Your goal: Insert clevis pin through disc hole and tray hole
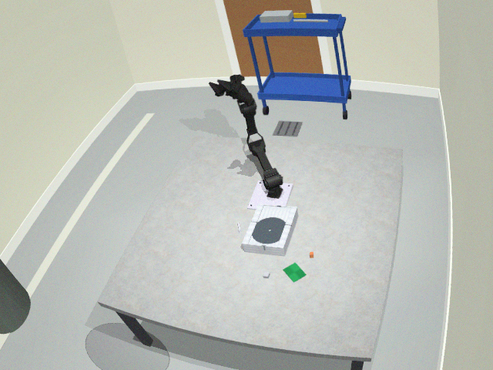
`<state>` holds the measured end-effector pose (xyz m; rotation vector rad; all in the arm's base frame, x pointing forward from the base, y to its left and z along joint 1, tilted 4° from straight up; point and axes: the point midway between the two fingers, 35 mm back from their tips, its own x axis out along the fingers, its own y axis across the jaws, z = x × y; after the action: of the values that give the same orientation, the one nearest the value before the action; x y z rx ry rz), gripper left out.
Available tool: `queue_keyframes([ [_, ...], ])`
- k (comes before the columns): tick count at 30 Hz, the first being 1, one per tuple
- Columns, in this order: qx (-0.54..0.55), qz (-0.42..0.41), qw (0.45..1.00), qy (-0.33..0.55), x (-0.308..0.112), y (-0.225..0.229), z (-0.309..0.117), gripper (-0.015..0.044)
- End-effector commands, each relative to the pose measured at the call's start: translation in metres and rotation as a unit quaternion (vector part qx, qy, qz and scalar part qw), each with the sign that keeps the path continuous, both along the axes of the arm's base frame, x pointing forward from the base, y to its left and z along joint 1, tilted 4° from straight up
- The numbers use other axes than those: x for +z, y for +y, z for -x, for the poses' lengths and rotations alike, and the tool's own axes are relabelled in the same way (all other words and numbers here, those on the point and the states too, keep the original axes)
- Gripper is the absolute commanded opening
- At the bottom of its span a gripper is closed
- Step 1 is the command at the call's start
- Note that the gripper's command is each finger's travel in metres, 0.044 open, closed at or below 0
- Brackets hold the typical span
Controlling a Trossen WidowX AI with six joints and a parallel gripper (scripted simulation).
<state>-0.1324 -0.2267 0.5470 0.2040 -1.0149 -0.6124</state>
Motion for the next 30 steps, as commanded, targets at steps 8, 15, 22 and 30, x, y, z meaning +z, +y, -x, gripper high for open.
queue_keyframes([
  [8,0.052,0.042,0.997,0.039,0.026,0.069,-0.060,0.0190],
  [15,0.132,0.060,0.985,0.092,0.036,0.131,-0.135,0.0160],
  [22,0.217,0.027,0.961,0.171,0.017,0.177,-0.223,0.0160],
  [30,0.294,-0.083,0.914,0.269,-0.038,0.200,-0.319,0.0160],
])
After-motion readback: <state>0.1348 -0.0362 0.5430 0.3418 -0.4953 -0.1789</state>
